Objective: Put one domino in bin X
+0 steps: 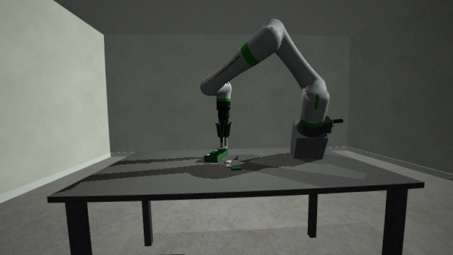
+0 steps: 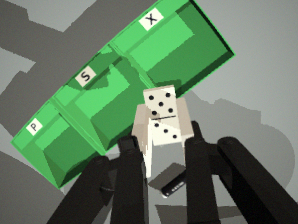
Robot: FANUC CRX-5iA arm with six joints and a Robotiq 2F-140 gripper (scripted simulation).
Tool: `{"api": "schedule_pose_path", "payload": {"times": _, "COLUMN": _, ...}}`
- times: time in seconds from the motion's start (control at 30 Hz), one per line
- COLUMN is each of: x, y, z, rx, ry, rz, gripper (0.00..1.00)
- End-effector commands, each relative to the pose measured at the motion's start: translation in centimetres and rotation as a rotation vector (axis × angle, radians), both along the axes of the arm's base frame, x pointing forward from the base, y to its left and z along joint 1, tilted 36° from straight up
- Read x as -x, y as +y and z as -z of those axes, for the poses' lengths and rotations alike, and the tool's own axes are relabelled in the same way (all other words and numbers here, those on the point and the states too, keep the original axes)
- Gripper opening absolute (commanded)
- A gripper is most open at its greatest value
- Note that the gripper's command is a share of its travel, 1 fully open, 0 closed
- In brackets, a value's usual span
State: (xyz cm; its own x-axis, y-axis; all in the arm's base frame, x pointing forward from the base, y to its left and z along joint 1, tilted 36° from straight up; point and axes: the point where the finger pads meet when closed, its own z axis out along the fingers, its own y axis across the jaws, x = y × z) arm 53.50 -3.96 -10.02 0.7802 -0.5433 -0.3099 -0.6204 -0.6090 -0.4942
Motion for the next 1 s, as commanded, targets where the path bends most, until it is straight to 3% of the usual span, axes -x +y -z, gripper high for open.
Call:
{"api": "schedule_pose_path", "payload": {"times": 0.0, "x": -1.1, "y": -1.9, "z": 1.2, "rx": -0.01, "ry": 0.095, "rz": 0.125, "gripper": 0.13}}
{"api": "schedule_pose_path", "payload": {"times": 0.17, "x": -2.2, "y": -3.9, "z": 2.5, "rx": -0.024, "ry": 0.193, "rz": 0.269, "gripper": 0.13}}
{"api": "schedule_pose_path", "payload": {"times": 0.97, "x": -2.1, "y": -3.9, "z": 2.6, "rx": -0.079, "ry": 0.614, "rz": 0.854, "gripper": 0.13}}
